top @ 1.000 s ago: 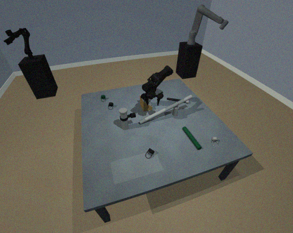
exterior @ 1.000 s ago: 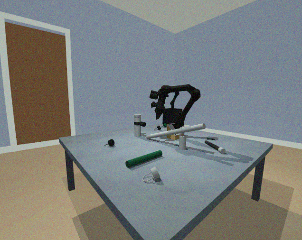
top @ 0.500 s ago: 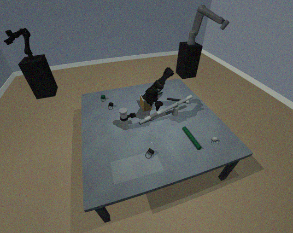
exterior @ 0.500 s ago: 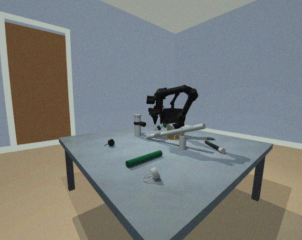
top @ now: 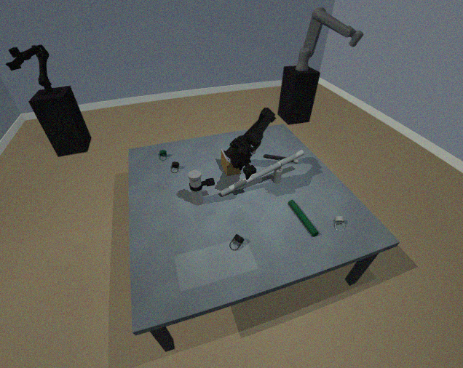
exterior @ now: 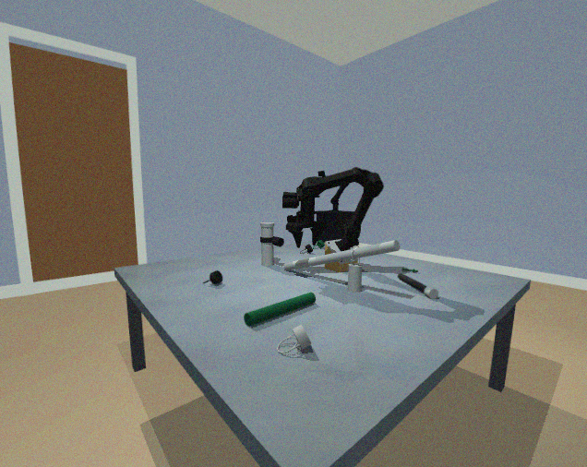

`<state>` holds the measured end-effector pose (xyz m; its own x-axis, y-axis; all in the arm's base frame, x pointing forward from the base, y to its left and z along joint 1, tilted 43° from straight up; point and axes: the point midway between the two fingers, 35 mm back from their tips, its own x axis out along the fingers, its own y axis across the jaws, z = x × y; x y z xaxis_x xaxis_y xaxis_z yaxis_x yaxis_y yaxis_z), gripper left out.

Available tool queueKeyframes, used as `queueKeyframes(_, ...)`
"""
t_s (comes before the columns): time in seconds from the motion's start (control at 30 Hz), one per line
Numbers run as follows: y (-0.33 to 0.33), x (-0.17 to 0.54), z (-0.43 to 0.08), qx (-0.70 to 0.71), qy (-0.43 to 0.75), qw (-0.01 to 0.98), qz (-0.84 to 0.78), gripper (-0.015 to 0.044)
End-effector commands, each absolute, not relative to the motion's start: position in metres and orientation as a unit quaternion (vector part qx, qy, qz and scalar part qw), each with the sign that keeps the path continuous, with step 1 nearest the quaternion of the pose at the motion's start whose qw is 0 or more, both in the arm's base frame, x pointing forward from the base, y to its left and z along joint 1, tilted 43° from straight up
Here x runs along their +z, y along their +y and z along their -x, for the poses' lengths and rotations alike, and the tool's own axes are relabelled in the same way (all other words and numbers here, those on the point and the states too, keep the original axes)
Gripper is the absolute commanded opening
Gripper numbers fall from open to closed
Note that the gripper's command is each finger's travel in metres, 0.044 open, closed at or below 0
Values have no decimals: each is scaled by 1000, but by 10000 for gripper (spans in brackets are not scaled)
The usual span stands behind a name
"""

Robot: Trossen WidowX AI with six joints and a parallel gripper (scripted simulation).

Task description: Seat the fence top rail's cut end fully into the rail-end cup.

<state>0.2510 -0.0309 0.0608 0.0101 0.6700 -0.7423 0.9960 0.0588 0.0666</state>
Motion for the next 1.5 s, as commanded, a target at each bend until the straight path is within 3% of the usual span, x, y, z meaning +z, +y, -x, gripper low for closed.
queueKeyframes(0.0, -14, 45, -248, -259, 658, 309, -636, 440)
queueKeyframes(1.47, 30, -3, -249, -258, 658, 309, -636, 440)
